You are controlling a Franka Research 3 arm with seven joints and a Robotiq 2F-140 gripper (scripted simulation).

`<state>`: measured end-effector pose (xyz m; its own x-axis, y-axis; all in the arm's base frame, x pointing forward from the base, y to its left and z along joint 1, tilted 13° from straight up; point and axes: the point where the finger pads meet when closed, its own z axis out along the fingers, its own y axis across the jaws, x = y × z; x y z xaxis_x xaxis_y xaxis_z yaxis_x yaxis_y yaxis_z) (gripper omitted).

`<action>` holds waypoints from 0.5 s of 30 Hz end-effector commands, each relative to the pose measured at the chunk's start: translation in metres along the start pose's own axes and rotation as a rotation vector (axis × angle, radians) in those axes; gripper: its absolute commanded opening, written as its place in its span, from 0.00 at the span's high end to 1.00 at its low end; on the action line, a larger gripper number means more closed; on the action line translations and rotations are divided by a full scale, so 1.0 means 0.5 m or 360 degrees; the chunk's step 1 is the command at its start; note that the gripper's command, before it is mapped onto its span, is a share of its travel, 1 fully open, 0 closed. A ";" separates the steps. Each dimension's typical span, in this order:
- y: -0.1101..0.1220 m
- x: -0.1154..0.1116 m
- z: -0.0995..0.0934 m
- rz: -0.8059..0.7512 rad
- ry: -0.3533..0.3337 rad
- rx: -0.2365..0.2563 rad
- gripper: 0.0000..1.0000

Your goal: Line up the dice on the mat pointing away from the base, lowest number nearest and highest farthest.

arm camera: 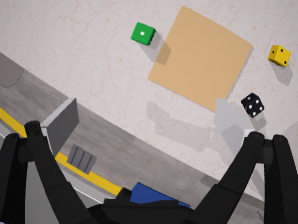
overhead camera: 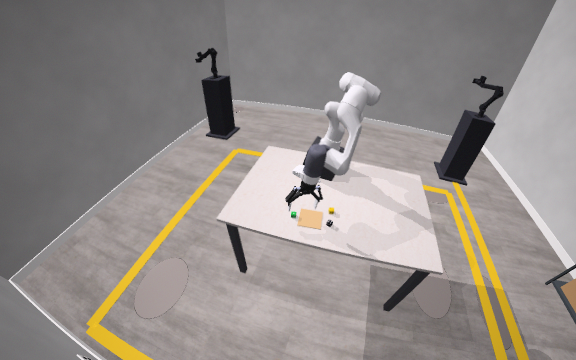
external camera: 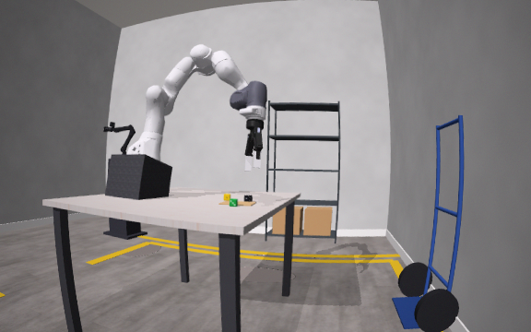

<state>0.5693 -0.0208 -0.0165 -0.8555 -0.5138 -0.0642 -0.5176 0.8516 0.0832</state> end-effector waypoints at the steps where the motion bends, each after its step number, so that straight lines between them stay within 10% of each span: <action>1: -0.006 0.012 -0.001 0.0087 -0.0013 -0.0014 0.00; 15: -0.014 0.051 0.004 0.0240 -0.0024 -0.0053 0.00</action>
<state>0.5511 -0.0404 -0.0221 -0.9139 -0.4014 -0.0602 -0.4058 0.9059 0.1209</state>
